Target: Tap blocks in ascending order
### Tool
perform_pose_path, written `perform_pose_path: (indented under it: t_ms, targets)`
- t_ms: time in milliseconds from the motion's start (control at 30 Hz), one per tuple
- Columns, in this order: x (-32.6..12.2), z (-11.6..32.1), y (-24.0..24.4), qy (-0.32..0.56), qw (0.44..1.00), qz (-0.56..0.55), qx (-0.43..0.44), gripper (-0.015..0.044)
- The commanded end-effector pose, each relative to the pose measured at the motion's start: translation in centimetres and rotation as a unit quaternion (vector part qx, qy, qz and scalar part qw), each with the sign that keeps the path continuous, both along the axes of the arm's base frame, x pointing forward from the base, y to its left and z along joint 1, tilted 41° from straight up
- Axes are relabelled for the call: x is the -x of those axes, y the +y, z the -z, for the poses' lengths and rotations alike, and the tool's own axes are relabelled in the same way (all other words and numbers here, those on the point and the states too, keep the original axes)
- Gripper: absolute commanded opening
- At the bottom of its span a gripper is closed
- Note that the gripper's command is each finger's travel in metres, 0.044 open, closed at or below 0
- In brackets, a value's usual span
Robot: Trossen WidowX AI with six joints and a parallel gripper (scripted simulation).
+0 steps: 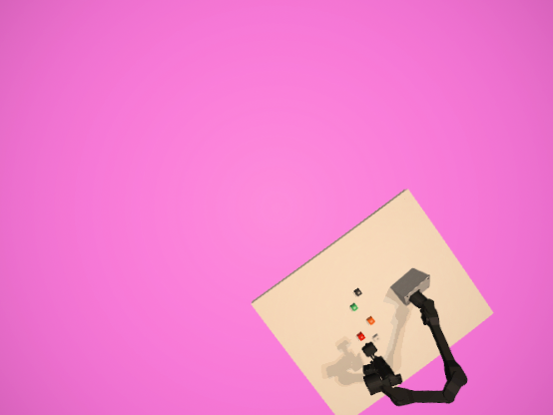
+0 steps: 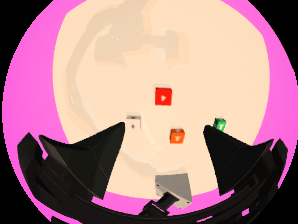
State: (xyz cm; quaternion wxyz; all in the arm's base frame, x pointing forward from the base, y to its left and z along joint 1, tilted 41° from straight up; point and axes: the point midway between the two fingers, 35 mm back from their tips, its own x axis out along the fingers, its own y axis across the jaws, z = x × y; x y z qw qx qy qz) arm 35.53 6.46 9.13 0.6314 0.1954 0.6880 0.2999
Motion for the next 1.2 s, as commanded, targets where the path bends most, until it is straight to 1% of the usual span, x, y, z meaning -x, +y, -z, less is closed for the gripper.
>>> perform_pose_path:
  t_ms: [0,400,467,533,633,700,933,1033,1167]
  targets:
    - [-0.2,0.2,-0.1,-0.002,1.000,-0.003,0.002,0.0400]
    - [-0.2,0.2,-0.1,-0.002,1.000,-0.003,0.002,0.0400]
    - [-0.2,0.6,-0.8,-0.002,1.000,-0.002,0.004,0.0400]
    - [-0.1,2.0,-2.7,-0.002,1.000,0.001,0.009,0.0400]
    - [0.8,5.4,-7.6,-0.001,1.000,0.007,0.020,0.0400]
    - [1.6,6.9,-9.7,0.001,1.000,0.009,0.023,0.0400]
    - [7.2,13.1,-17.7,0.005,1.000,0.006,0.018,0.0400]
    - [9.2,14.5,-19.3,0.000,1.000,-0.002,0.011,0.0400]
    - [9.6,14.8,-19.6,0.000,1.000,-0.003,0.009,0.0400]
